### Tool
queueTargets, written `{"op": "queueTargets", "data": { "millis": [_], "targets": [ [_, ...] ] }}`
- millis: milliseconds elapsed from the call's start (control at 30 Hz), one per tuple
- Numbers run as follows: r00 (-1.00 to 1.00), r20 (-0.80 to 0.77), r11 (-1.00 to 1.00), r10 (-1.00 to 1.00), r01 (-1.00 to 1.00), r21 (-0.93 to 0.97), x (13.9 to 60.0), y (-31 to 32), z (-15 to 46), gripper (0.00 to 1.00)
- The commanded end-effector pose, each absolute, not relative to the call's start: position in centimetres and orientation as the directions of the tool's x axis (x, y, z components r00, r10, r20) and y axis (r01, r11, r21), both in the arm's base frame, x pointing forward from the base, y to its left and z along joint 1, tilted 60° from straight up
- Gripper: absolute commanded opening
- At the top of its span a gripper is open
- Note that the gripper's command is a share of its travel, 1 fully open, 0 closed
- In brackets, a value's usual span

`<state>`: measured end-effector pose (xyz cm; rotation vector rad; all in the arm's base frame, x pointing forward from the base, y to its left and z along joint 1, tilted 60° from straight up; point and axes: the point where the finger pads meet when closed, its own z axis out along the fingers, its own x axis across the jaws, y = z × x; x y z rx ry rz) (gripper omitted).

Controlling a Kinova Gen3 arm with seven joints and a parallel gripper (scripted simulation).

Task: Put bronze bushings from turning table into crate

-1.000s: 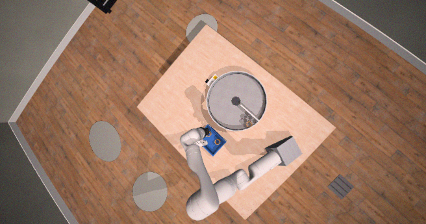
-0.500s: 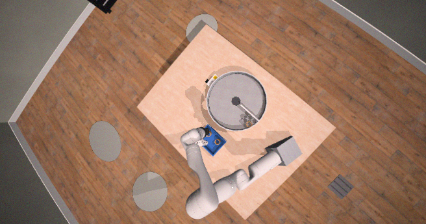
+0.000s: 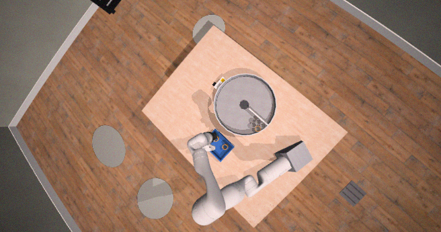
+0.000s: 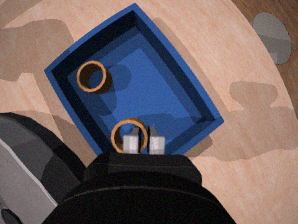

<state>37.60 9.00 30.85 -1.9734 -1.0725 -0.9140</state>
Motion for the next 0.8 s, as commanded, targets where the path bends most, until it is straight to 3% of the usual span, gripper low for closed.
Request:
{"op": "queueTargets", "data": {
  "millis": [0,767],
  "targets": [
    [0.407,0.829,-0.409,0.384,0.879,-0.243,37.65,9.32,30.67,0.00],
    [0.407,0.829,-0.409,0.384,0.880,-0.243,37.94,10.31,30.07,0.00]
  ]
}}
